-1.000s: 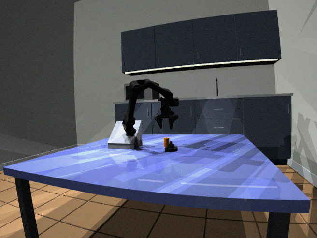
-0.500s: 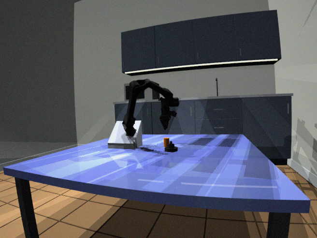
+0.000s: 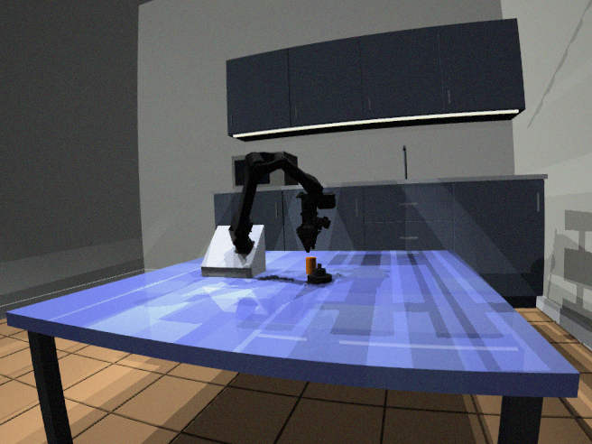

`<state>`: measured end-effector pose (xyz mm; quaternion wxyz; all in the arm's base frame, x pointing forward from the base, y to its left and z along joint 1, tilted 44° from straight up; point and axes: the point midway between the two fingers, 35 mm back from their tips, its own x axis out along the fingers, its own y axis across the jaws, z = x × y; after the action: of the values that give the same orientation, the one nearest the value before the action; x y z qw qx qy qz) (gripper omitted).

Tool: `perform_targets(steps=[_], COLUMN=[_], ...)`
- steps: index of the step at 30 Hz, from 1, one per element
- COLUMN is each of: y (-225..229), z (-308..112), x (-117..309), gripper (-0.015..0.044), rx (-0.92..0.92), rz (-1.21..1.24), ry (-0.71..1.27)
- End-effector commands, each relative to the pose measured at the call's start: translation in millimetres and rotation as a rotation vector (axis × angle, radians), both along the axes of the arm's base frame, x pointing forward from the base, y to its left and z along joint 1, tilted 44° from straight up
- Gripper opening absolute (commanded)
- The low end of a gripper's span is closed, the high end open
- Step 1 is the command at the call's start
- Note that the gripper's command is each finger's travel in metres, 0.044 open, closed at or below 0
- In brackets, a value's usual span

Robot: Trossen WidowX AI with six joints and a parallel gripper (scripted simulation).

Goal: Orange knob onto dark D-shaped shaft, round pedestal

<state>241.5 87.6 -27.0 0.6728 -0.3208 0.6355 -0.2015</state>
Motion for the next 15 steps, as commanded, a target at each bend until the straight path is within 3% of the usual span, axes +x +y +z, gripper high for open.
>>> perform_targets(steps=[1,15], y=[-7,-21], z=[-7,-23], x=[1,4], gripper=[0.044,0.044], rx=[-0.006,-0.001], rz=[0.005,0.001], ry=[0.002,-0.001])
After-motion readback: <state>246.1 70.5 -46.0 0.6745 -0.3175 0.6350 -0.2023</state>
